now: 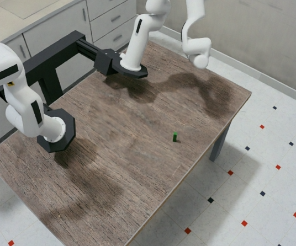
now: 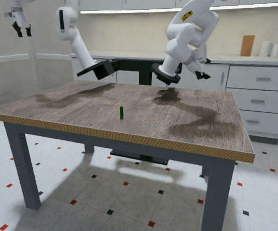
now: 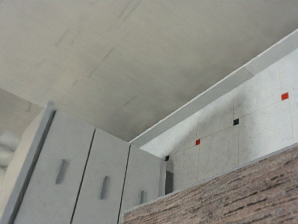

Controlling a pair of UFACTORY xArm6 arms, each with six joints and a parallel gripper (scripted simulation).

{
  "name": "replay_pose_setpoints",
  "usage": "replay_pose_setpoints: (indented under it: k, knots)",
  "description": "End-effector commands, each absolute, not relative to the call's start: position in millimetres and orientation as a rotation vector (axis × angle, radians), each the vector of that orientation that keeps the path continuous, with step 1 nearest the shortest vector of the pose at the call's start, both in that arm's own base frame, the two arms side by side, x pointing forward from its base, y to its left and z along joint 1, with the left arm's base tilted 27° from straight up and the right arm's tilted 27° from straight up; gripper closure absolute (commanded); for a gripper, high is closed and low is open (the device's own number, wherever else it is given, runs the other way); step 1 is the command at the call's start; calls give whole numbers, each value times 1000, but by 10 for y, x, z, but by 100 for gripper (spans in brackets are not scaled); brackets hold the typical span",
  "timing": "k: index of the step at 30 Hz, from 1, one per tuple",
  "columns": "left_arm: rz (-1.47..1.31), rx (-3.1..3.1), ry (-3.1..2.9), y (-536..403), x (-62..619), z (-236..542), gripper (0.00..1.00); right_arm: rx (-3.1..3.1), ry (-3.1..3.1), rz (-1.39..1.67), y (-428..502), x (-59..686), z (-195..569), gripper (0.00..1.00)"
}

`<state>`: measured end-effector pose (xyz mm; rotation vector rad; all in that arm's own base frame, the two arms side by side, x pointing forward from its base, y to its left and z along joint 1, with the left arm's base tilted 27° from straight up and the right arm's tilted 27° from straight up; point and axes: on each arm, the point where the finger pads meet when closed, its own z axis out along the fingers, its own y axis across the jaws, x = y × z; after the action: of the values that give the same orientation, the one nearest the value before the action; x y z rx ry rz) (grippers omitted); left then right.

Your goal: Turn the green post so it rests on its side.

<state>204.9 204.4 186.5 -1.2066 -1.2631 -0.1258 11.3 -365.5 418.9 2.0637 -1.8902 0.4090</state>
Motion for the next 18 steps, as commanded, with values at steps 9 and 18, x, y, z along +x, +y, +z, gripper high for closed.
replay_pose_setpoints:
  k: [9, 18]
  knots:
    - [-128, -1207, -1265, 2043, 2056, 1870, 0, 1972, -1958, 459, -3655, 7, 4297, 0]
    - [-128, -1207, -1265, 2043, 2056, 1870, 0, 1963, -1965, 463, -3654, -4, 4306, 0]
